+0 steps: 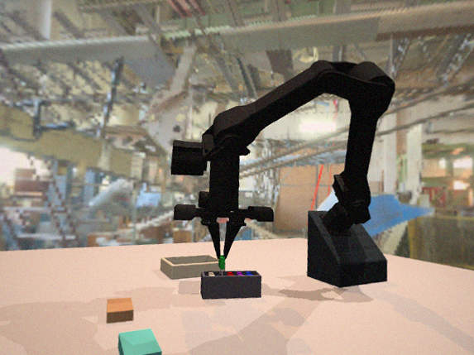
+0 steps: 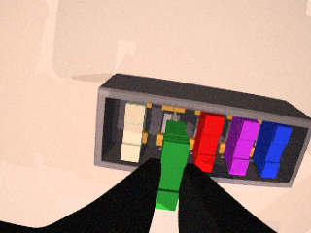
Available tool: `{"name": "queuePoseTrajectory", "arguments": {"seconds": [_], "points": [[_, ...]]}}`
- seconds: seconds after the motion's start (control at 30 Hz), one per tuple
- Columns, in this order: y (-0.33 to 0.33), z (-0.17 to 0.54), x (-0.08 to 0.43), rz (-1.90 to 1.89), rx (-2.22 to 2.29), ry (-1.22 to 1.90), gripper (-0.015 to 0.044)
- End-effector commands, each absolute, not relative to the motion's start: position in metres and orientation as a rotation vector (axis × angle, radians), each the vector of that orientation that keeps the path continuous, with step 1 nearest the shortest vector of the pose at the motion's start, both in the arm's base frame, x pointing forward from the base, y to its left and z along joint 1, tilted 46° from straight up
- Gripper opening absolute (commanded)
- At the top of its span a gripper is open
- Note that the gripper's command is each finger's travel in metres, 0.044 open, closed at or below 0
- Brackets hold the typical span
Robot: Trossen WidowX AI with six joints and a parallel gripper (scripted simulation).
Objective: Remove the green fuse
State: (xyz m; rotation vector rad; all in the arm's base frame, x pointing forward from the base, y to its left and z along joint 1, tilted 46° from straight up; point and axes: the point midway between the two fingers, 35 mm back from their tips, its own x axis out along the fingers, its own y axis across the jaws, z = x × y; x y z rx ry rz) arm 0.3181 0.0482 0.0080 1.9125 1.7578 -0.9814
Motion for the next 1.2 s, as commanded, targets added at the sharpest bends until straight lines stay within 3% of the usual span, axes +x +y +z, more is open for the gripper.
{"name": "queuePoseTrajectory", "arguments": {"seconds": [0.0,0.73,1.17], "points": [[0.046,0.01,0.318,-0.979,1.907,1.756,0.0],[0.028,0.026,0.319,-0.98,1.907,1.756,0.0],[-0.026,-0.021,0.331,-0.992,1.901,1.737,0.0]]}}
